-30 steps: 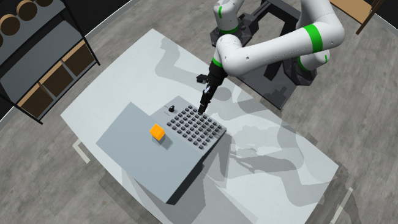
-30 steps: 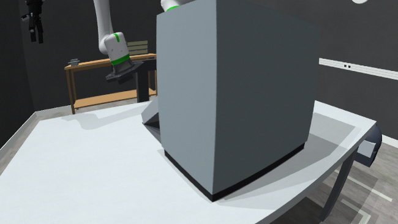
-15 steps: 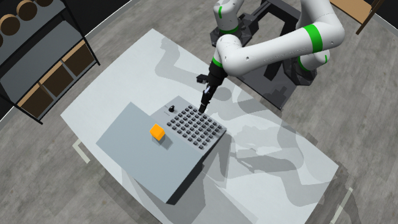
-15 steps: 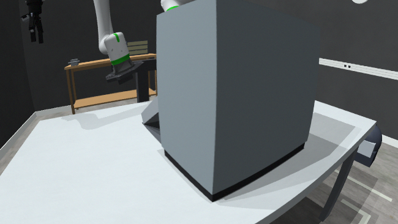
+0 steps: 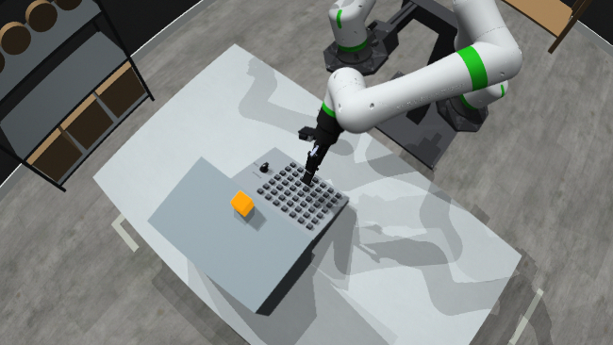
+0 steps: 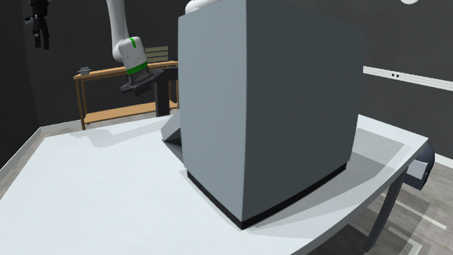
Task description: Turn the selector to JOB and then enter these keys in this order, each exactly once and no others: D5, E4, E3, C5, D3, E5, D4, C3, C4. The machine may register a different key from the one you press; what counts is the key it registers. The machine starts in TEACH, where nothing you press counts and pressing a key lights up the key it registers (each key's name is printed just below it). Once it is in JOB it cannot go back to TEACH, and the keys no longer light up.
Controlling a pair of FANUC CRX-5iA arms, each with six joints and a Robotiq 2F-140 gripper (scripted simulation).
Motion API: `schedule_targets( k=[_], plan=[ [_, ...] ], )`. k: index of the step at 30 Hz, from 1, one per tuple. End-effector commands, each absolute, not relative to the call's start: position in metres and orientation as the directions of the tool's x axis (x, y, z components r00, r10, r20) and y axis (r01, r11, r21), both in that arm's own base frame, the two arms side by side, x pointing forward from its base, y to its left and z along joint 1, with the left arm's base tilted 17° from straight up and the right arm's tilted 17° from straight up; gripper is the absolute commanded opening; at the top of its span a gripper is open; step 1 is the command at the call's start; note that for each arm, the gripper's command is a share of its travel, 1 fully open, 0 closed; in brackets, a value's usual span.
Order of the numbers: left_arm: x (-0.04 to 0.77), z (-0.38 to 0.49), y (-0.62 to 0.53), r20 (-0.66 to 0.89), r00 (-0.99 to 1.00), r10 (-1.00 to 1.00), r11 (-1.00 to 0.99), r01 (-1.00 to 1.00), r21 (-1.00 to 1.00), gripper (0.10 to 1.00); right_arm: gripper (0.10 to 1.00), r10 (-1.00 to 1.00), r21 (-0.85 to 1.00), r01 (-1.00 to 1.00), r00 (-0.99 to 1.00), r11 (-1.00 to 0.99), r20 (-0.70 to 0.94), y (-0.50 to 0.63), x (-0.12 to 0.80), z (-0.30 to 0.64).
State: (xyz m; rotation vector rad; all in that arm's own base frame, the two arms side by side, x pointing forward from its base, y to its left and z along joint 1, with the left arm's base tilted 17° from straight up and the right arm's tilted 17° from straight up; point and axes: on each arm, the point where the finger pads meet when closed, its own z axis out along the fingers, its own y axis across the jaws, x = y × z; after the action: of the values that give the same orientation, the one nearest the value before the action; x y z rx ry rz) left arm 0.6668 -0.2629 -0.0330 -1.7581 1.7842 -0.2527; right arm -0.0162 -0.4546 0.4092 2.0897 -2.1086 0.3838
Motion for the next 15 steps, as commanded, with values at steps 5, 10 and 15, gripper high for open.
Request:
schedule_targets(
  k=[5,10,15],
  plan=[
    [0.68,-0.048,-0.259,-0.285,0.072,-0.956,0.098,-0.836,-0.539,0.099,1.0,-0.959,-0.076,-0.997,-0.02,-0.002,0.284,-0.455,-0.016,0.41],
    [0.68,-0.049,-0.259,-0.285,0.072,-0.956,0.098,-0.836,-0.539,0.099,1.0,-0.959,-0.076,-0.997,-0.02,-0.002,0.284,-0.455,-0.016,0.41],
    [0.684,-0.054,-0.257,-0.285,0.072,-0.956,0.098,-0.836,-0.539,0.099,1.0,-0.959,-0.076,-0.997,-0.02,-0.002,0.284,-0.455,-0.016,0.41]
  ],
)
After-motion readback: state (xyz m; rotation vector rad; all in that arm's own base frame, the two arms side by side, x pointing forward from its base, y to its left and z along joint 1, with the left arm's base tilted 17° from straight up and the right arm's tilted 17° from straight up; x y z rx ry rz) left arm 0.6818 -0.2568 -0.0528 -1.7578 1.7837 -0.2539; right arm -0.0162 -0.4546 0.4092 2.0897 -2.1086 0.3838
